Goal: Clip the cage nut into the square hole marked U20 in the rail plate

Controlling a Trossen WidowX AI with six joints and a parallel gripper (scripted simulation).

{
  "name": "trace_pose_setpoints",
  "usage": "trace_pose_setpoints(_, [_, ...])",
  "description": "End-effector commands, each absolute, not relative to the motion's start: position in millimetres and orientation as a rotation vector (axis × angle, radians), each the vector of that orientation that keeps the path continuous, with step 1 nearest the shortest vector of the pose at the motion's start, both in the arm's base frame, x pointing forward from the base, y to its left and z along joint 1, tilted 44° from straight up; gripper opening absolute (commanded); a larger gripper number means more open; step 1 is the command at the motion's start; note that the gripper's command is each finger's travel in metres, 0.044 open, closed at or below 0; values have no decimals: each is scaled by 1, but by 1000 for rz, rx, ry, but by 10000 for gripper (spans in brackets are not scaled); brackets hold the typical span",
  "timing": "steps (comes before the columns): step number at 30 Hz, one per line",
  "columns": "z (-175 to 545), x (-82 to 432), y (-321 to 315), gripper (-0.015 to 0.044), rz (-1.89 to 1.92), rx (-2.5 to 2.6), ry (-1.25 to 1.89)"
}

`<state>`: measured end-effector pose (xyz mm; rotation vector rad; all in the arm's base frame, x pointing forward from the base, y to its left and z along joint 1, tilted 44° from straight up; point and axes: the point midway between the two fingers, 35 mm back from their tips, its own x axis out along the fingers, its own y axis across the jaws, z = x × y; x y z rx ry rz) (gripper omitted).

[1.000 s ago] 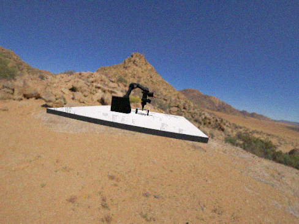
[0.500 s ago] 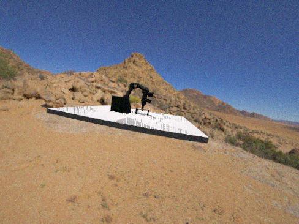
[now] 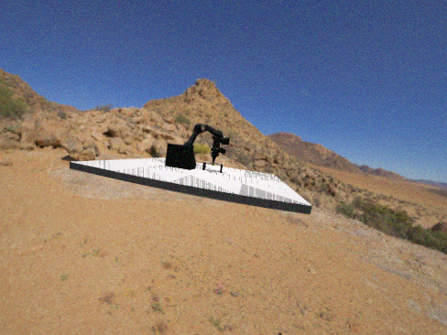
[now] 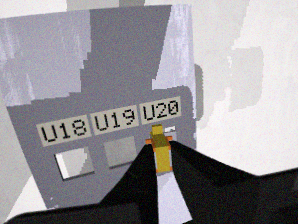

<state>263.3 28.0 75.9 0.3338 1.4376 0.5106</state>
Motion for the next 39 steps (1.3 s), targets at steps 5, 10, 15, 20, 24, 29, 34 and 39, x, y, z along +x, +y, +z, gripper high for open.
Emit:
trace_pose_setpoints(5, [75,263,27,23,526,345,1435])
trace_pose_setpoints(10, [75,263,27,23,535,353,1434])
trace_pose_setpoints(15, [75,263,26,23,546,363,1433])
trace_pose_setpoints(20, [74,264,26,23,561,377,1430])
trace_pose_setpoints(24, [74,264,26,23,565,380,1429])
trace_pose_setpoints(29, [73,264,25,23,575,389,1428])
trace_pose_setpoints(34, [73,264,25,23,582,395,1427])
trace_pose_setpoints(39, [73,264,25,23,595,406,1425])
